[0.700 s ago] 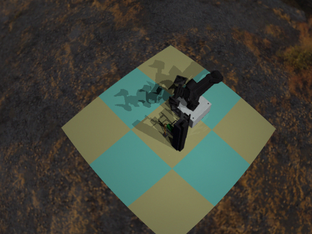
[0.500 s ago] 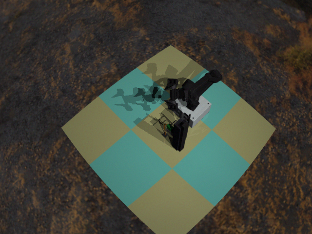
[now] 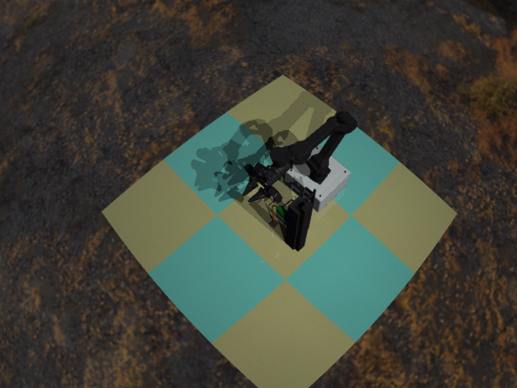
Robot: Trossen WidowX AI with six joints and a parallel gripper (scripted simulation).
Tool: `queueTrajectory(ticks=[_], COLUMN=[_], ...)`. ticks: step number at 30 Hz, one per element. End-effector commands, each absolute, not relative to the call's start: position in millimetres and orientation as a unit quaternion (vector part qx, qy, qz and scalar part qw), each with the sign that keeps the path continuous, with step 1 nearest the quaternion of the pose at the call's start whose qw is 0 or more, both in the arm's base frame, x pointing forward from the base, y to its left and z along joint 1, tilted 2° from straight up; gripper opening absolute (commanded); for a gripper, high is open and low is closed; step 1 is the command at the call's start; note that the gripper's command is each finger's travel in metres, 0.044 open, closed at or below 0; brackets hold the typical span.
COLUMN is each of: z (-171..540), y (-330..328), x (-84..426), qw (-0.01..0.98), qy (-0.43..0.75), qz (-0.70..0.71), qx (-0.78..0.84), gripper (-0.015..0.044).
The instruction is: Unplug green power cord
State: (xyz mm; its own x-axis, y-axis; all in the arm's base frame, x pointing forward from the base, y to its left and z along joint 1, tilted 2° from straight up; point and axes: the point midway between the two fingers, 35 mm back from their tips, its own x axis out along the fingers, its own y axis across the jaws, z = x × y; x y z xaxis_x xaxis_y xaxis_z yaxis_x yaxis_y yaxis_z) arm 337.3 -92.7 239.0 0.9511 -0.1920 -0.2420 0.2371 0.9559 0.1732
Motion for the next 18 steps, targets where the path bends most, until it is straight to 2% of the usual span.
queueTrajectory(ticks=[1, 5, 10, 12, 18], z=[171, 140, 130, 130, 130], y=[-82, -70, -57, -54, -54], x=[333, 306, 271, 263, 263], qw=[0.839, 0.676, 0.497, 0.469, 0.468], qy=[0.320, 0.416, 0.457, 0.462, 0.462], qz=[-0.219, -0.346, -0.494, -0.517, -0.518], qx=[0.383, 0.500, 0.548, 0.547, 0.547], gripper=[0.0160, 0.0160, 0.0160, 0.0160, 0.0160])
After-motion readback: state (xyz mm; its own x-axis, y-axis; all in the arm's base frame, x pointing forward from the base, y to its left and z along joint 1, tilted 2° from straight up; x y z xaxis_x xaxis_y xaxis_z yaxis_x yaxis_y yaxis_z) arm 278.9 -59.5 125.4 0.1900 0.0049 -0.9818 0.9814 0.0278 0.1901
